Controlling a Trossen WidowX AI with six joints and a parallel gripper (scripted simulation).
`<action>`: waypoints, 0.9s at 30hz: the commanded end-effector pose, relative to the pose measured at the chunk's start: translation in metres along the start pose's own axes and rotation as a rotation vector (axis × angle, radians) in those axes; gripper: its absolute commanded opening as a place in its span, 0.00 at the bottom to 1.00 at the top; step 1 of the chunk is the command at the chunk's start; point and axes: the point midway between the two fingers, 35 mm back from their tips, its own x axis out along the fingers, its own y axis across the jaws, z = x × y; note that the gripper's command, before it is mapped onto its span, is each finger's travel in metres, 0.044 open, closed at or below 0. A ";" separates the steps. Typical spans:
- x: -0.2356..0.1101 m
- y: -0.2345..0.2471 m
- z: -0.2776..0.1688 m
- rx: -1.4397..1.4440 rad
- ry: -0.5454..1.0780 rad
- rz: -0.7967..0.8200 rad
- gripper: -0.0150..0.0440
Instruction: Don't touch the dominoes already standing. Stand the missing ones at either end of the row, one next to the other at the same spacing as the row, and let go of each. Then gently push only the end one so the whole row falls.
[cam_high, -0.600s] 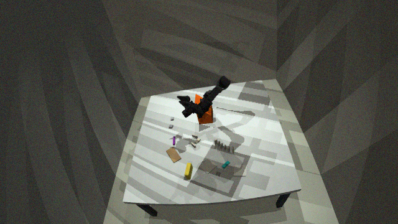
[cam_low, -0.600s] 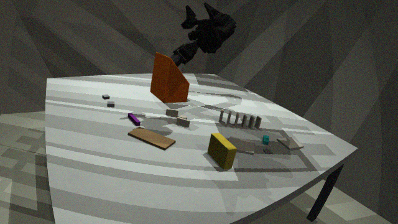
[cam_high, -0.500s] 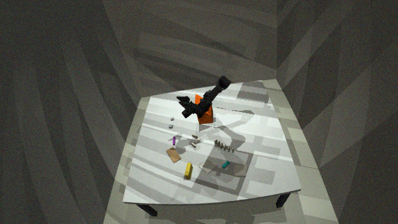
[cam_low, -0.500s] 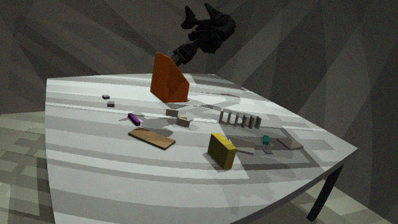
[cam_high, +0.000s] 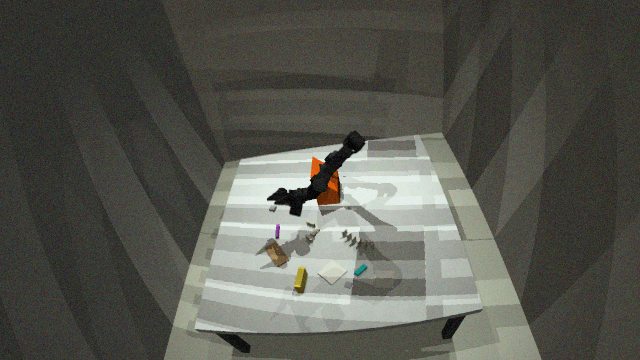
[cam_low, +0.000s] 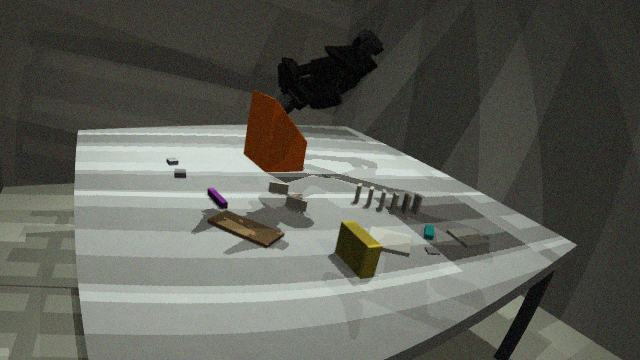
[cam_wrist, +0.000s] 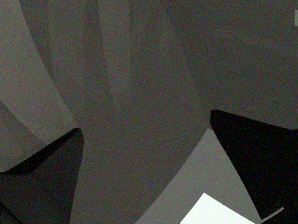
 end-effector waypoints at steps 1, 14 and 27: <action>0.002 0.038 0.076 0.361 -0.375 0.249 1.00; -0.072 0.112 0.146 0.984 -0.574 1.113 1.00; -0.178 0.117 0.153 1.460 0.054 2.227 1.00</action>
